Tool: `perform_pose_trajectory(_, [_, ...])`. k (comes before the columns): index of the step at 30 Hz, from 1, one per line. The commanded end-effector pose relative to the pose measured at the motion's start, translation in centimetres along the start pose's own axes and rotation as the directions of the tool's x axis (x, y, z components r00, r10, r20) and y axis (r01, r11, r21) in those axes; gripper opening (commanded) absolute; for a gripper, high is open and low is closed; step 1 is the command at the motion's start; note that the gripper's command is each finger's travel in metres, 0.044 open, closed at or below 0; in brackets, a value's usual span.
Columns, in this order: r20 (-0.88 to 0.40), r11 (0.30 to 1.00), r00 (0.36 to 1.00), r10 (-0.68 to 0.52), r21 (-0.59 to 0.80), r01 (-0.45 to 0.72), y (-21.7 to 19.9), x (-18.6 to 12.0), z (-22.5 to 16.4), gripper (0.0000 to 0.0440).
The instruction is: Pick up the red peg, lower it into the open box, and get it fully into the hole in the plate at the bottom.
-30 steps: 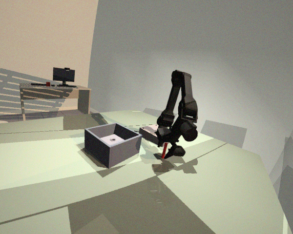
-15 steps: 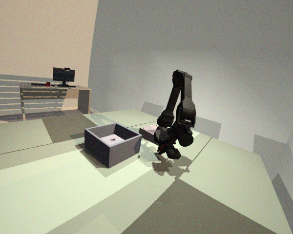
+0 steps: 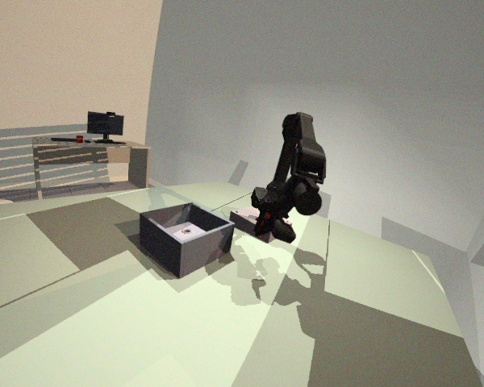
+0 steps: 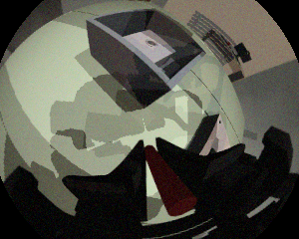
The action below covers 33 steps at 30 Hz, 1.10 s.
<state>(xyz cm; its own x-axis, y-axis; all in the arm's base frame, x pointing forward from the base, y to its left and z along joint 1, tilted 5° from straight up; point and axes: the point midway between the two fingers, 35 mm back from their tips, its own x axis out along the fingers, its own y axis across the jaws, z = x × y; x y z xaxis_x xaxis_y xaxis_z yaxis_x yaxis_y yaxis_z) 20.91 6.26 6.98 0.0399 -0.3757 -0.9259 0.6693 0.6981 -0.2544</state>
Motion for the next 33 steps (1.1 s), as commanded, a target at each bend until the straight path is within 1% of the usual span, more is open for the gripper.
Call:
perform_pose_trajectory(1, [0.028, 0.999, 1.000, 0.001, 0.038, -0.002, -0.4, -1.2, 1.7, 0.0000])
perform_pose_trajectory(9, [0.066, 0.989, 0.998, -0.010, 0.149, 0.000, -1.4, -1.7, 5.5, 0.0000])
perform_pose_trajectory(16, [0.081, 0.973, 0.996, -0.021, 0.231, 0.001, -2.4, -1.3, 8.6, 0.0000])
perform_pose_trajectory(25, [0.086, 0.955, 0.996, -0.029, 0.296, 0.003, -3.7, 0.4, 12.4, 0.0000])
perform_pose_trajectory(33, [0.073, 0.951, 0.997, -0.018, 0.309, -0.006, -4.5, 2.6, 15.2, 0.0000])
